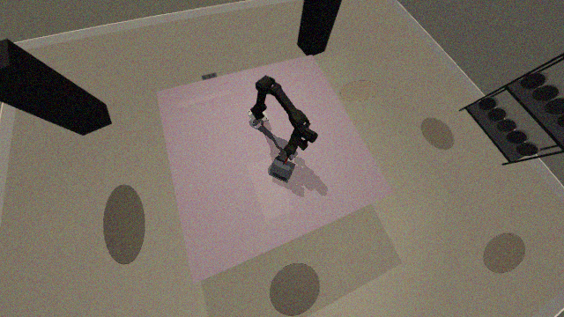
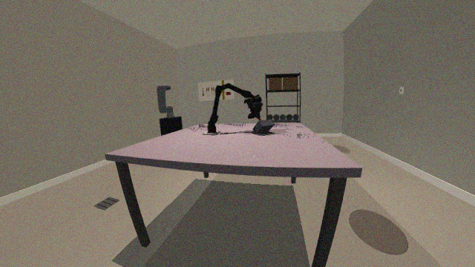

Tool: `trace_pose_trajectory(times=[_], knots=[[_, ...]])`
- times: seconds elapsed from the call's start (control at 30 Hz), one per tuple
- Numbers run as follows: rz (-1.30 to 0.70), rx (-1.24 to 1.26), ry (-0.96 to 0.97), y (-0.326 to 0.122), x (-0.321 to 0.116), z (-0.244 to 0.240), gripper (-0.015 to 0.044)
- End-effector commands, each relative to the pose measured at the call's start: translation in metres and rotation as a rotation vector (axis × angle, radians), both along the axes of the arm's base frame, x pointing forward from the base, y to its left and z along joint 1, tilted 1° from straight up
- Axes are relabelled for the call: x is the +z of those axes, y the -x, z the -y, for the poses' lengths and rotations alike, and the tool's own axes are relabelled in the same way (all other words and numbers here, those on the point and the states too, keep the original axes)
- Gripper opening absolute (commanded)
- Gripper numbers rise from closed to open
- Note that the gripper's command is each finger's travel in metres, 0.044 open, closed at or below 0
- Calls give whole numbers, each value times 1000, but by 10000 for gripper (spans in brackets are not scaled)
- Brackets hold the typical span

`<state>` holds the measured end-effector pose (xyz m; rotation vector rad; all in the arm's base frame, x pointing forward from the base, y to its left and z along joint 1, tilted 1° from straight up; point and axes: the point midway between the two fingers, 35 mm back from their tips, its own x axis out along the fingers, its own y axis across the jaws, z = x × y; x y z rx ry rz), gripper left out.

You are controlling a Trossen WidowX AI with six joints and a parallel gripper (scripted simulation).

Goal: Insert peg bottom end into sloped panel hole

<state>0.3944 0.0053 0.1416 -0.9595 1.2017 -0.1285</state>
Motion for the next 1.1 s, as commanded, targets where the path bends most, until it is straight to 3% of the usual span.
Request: trace_pose_trajectory(times=[0.0,1.07], knots=[[-9,2,0,0,-6,3,0],[-1,0,1,-1,-9,5,0]])
